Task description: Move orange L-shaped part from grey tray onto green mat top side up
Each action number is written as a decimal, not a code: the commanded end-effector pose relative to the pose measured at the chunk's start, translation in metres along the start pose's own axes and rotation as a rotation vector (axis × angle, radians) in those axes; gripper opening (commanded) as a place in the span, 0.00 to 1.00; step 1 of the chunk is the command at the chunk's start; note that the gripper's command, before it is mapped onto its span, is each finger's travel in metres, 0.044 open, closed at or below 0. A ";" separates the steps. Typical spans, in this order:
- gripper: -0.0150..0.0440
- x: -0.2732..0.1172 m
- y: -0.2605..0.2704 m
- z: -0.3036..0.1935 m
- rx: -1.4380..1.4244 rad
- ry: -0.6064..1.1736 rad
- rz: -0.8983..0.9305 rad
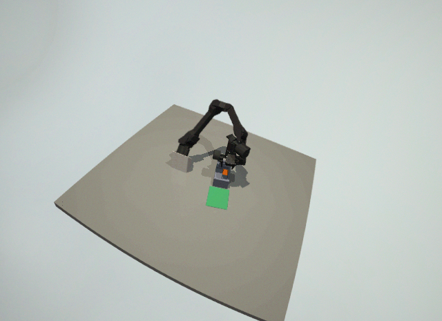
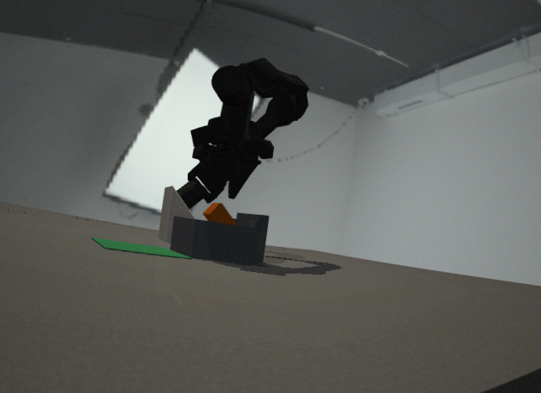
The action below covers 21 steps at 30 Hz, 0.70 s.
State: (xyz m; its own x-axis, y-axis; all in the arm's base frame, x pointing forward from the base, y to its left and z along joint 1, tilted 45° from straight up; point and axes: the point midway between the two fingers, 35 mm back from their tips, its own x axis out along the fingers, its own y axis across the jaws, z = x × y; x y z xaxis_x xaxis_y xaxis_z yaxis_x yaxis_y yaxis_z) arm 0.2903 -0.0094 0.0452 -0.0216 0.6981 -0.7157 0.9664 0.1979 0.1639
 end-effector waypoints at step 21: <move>0.73 0.039 -0.001 -0.002 0.003 0.008 0.002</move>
State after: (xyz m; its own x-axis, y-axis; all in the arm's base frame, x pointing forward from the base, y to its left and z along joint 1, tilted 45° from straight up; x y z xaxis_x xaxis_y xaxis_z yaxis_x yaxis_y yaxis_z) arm 0.2894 0.0150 0.0211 -0.0219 0.6992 -0.7146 0.9663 0.1982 0.1643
